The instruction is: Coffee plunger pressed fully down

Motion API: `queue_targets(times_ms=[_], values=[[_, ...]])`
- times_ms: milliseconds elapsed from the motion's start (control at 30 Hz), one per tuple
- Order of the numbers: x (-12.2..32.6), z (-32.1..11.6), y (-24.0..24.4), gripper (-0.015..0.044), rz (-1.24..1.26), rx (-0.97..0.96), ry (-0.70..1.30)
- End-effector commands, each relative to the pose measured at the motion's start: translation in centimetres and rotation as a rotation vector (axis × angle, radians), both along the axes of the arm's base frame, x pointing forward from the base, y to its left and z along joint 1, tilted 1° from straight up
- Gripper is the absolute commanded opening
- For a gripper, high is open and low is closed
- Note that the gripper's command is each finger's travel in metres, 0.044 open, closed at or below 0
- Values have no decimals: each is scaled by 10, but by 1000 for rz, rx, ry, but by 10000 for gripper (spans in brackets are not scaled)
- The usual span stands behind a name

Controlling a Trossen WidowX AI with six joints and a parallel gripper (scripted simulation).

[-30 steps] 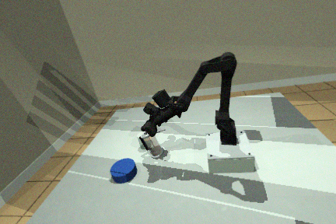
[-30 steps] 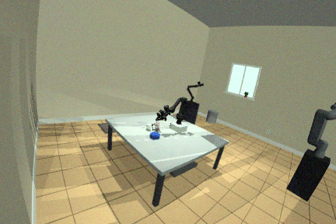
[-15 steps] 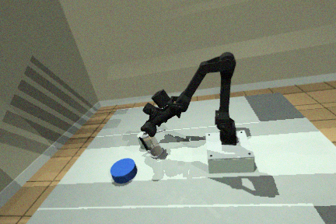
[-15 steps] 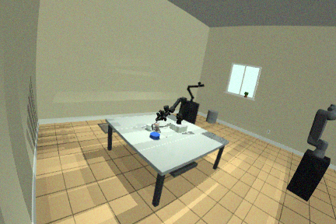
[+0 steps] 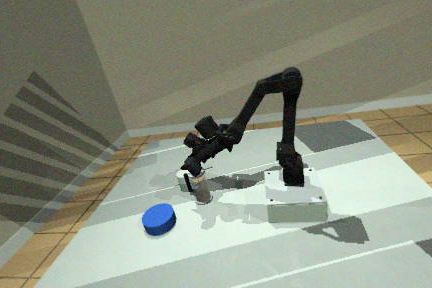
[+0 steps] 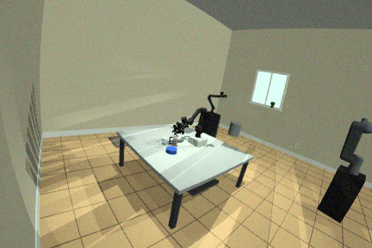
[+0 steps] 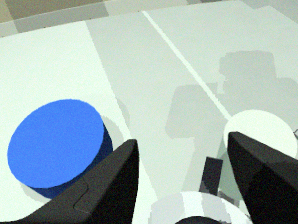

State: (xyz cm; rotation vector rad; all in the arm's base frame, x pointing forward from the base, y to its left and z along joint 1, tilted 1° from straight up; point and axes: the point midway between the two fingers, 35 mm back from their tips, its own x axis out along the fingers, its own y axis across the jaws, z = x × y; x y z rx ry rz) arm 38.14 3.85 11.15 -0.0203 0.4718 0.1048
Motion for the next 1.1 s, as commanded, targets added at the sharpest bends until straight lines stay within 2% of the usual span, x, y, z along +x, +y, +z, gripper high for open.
queue_targets(times_ms=[0, 200, 233, 433, 700, 1067], values=[[0, 0, 0, 274, 0, 0, 0], [0, 0, 0, 432, 0, 0, 0], [0, 0, 0, 440, 0, 0, 0], [-5, 12, -1, 440, 1, -1, 5], [-47, 76, -5, 440, 0, 2, 17], [-48, 73, -5, 440, 0, 2, 18]])
